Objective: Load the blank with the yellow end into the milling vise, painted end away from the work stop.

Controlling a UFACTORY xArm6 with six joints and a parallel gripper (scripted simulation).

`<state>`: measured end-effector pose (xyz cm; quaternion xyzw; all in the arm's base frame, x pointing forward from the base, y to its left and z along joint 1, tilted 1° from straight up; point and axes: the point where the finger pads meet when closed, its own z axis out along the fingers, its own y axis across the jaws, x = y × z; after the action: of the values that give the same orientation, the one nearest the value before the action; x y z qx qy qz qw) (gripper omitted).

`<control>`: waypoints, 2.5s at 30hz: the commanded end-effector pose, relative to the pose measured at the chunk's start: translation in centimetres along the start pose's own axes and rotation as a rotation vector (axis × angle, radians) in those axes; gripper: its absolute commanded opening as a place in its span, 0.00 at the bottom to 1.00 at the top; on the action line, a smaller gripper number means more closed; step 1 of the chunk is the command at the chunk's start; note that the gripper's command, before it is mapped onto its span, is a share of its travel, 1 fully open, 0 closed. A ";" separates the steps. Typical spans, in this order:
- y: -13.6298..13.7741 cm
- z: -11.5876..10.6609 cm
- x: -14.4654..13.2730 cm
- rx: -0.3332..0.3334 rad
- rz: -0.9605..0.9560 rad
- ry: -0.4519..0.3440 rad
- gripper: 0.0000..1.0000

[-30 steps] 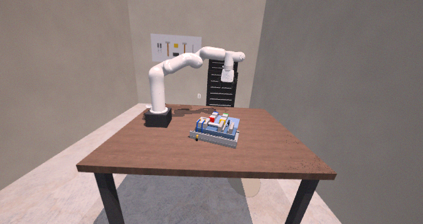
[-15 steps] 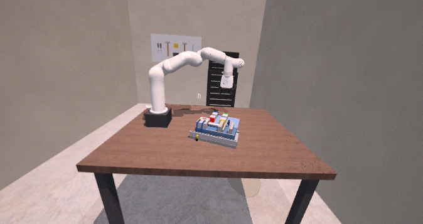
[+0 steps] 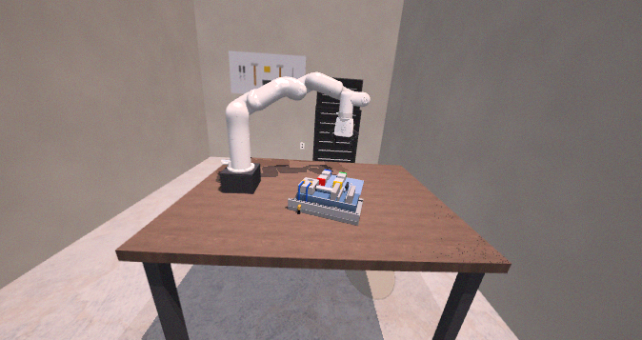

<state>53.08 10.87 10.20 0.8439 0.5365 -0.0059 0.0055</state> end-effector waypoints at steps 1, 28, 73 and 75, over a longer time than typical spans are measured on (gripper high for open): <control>0.1 0.2 0.1 -0.006 0.000 0.004 1.00; 0.1 -0.8 0.1 -0.006 0.000 0.004 1.00; -0.4 -1.4 -5.9 -0.005 0.000 0.004 1.00; -0.4 -1.4 -5.9 -0.005 0.000 0.004 1.00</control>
<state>50.18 5.87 11.54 0.8443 0.5358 -0.0097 0.0041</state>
